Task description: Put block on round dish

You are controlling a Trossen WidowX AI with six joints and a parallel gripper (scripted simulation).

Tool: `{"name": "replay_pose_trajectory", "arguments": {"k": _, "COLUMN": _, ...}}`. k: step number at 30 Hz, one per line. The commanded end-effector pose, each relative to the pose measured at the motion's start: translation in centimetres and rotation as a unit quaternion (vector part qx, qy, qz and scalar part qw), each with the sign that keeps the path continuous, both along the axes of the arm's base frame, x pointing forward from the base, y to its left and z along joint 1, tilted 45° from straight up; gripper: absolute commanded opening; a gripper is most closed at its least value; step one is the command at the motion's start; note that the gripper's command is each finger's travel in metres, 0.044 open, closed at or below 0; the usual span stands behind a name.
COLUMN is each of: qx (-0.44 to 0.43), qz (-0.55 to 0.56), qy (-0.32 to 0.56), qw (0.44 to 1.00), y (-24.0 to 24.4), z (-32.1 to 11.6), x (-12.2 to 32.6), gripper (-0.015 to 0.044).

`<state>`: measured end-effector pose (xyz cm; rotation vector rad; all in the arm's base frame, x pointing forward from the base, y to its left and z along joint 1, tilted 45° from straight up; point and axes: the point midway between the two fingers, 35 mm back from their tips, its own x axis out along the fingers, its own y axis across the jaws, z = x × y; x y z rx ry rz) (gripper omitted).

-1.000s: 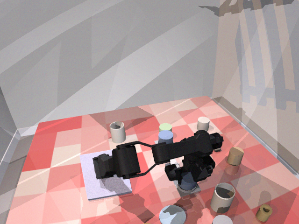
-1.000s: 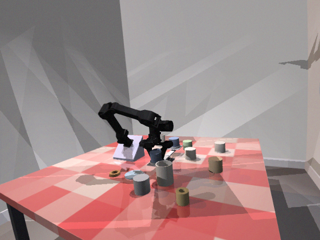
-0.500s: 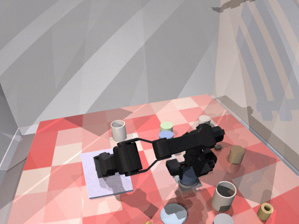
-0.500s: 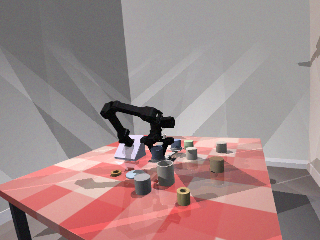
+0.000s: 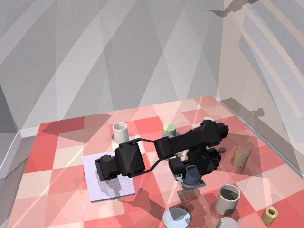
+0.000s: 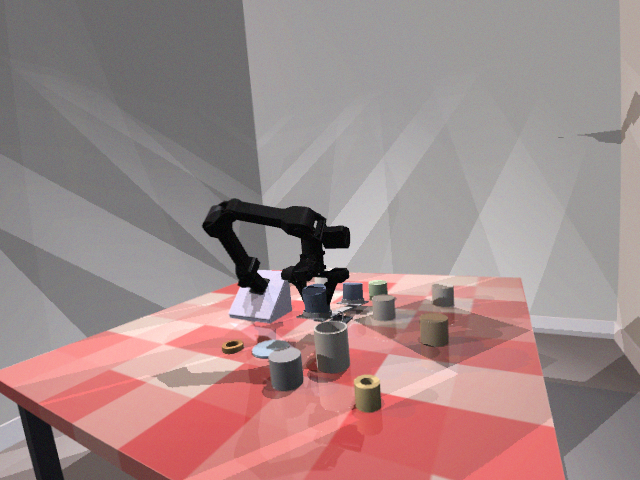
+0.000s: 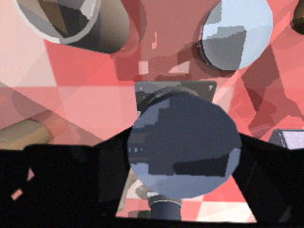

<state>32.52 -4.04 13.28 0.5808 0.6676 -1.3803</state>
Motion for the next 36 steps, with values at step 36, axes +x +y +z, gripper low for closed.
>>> {"name": "replay_pose_trajectory", "arguments": {"k": 36, "qx": -0.007, "qz": 0.000, "qy": -0.011, "qw": 1.000, "y": 3.4, "z": 4.2, "x": -0.4, "gripper": 0.0000}}
